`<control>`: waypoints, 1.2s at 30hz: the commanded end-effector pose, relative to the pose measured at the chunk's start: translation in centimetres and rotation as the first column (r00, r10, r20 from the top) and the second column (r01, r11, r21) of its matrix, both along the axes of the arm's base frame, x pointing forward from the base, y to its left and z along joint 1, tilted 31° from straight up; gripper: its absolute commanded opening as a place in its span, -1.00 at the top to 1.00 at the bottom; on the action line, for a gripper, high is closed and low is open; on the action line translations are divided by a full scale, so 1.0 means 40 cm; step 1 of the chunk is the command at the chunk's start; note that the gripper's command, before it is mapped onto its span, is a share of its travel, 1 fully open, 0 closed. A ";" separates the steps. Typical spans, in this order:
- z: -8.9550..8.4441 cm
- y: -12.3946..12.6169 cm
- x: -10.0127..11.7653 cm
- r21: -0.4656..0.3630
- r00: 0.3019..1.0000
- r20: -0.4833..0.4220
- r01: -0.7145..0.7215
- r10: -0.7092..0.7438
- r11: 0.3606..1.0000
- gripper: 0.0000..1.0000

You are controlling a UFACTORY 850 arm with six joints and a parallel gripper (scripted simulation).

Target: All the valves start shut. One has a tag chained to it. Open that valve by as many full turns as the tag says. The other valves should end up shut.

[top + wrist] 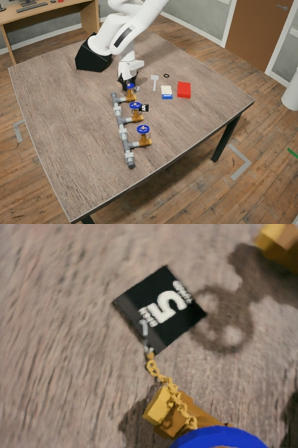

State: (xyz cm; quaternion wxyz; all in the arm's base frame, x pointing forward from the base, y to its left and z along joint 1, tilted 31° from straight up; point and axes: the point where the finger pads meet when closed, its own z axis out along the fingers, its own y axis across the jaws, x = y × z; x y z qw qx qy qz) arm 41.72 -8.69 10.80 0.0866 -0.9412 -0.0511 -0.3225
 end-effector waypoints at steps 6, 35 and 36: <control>0.001 0.000 0.001 -0.317 0.933 0.054 -0.321 0.355 0.892 1.00; 0.001 0.000 0.001 -0.533 0.812 0.020 -0.485 0.583 0.693 -1.00; 0.001 0.000 0.001 -0.533 0.812 0.020 -0.485 0.583 0.693 -1.00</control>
